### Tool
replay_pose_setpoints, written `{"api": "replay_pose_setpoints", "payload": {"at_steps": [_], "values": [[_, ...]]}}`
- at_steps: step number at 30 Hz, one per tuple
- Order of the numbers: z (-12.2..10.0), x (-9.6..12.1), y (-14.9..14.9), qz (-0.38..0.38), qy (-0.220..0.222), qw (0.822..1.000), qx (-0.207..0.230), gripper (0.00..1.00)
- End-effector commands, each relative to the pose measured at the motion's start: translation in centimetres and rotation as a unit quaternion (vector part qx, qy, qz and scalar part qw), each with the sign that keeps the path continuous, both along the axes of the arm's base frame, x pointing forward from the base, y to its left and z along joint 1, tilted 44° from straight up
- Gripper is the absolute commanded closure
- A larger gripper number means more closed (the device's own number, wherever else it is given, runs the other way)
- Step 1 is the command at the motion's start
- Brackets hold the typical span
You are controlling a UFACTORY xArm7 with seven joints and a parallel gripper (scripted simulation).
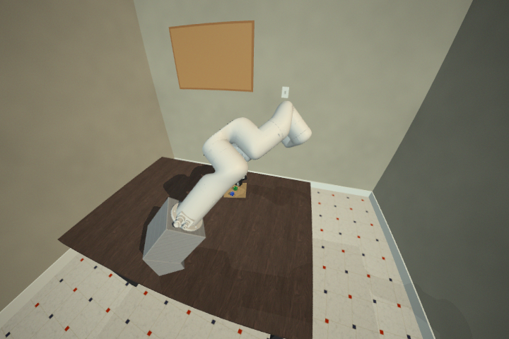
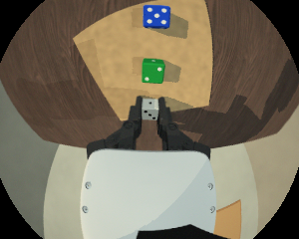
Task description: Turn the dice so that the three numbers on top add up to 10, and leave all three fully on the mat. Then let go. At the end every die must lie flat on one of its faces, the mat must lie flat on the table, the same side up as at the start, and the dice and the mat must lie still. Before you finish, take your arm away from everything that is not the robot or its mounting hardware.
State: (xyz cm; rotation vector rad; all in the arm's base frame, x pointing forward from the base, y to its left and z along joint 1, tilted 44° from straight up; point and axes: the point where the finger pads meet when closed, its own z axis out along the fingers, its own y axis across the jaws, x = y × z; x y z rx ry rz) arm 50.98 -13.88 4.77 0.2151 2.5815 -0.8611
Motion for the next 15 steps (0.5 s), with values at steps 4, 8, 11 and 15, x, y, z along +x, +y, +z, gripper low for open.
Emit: {"api": "replay_pose_setpoints", "payload": {"at_steps": [4, 8, 11, 15], "values": [[0.10, 0.10, 0.16, 0.002, -0.001, 1.000, 0.000, 0.85], [0.10, 0.10, 0.16, 0.002, -0.001, 1.000, 0.000, 0.77], [0.10, 0.10, 0.16, 0.002, -0.001, 1.000, 0.000, 0.72], [0.10, 0.10, 0.16, 0.002, -0.001, 1.000, 0.000, 0.68]]}}
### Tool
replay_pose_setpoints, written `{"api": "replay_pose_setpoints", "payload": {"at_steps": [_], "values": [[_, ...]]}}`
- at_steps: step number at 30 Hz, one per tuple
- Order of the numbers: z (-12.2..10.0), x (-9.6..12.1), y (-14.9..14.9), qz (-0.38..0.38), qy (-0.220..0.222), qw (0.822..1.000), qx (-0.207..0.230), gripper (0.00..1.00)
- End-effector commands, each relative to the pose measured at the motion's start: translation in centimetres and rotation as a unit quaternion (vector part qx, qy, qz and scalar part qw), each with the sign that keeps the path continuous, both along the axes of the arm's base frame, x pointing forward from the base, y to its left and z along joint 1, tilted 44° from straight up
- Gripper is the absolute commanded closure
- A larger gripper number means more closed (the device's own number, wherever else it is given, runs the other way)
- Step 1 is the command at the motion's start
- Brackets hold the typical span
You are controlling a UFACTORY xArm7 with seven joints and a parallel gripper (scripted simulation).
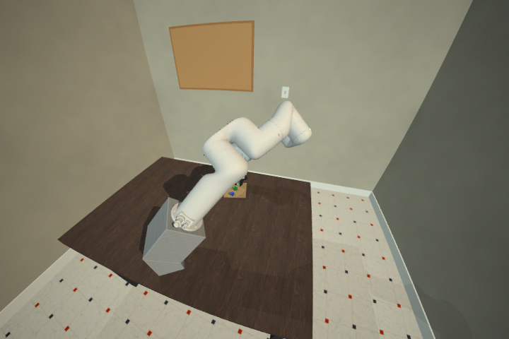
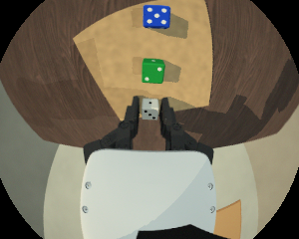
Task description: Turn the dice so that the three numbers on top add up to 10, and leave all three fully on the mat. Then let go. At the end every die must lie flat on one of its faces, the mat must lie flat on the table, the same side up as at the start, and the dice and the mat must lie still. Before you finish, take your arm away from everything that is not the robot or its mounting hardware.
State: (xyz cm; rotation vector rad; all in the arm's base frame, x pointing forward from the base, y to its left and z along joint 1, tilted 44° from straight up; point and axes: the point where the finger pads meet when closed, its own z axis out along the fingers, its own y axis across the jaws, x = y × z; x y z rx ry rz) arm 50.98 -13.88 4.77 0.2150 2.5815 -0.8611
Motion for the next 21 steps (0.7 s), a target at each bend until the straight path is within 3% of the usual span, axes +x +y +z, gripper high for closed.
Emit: {"api": "replay_pose_setpoints", "payload": {"at_steps": [1, 4, 21], "values": [[0.10, 0.10, 0.16, 0.002, -0.001, 1.000, 0.000, 0.68], [0.10, 0.10, 0.16, 0.002, -0.001, 1.000, 0.000, 0.64], [0.71, -0.18, 0.66, 0.002, -0.001, 1.000, 0.000, 0.64]]}}
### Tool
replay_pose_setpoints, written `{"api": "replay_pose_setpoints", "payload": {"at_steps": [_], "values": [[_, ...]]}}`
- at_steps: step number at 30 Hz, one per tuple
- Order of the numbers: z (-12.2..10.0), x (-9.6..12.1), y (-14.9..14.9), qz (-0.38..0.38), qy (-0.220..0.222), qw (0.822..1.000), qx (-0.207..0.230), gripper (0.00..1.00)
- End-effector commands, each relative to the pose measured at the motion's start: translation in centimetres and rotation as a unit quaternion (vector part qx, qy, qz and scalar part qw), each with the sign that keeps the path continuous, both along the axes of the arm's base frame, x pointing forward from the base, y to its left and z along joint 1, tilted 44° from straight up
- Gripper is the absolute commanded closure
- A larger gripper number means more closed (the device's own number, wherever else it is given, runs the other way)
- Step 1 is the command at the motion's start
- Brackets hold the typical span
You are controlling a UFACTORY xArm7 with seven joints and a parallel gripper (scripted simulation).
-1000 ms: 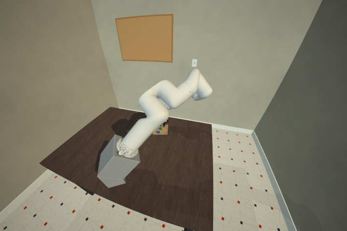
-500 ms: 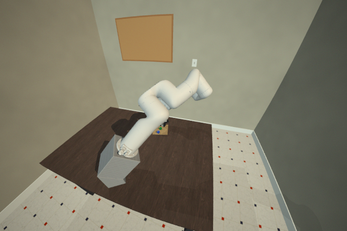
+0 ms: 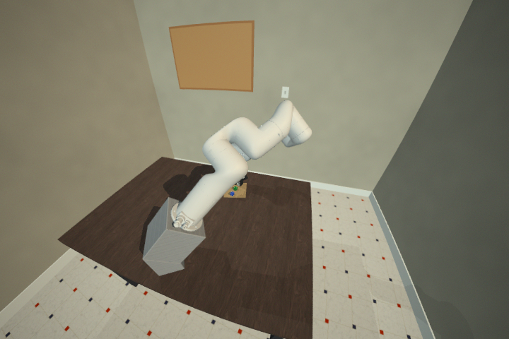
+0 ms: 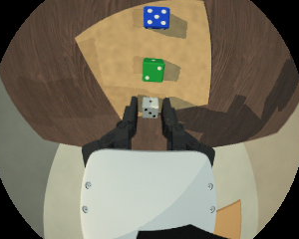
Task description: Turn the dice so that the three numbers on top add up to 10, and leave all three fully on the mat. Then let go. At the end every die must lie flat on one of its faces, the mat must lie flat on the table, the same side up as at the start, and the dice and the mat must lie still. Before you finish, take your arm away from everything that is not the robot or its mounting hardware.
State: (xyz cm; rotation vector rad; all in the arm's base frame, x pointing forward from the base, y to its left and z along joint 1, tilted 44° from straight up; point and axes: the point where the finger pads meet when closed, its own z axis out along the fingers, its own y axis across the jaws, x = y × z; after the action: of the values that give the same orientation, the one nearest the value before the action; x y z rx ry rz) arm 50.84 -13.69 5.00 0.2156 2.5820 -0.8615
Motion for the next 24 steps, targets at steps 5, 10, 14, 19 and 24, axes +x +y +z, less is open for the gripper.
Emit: {"api": "replay_pose_setpoints", "payload": {"at_steps": [5, 10, 14, 19, 24], "values": [[2.1, -0.8, 1.8, 0.002, -0.001, 1.000, 0.000, 0.64], [4.1, -1.7, 3.5, 0.002, -0.001, 1.000, 0.000, 0.64], [4.8, -2.0, 4.1, 0.002, -0.001, 1.000, 0.000, 0.64], [6.1, -2.6, 5.1, 0.002, -0.001, 1.000, 0.000, 0.64], [6.4, -2.8, 5.4, 0.002, -0.001, 1.000, 0.000, 0.64]]}}
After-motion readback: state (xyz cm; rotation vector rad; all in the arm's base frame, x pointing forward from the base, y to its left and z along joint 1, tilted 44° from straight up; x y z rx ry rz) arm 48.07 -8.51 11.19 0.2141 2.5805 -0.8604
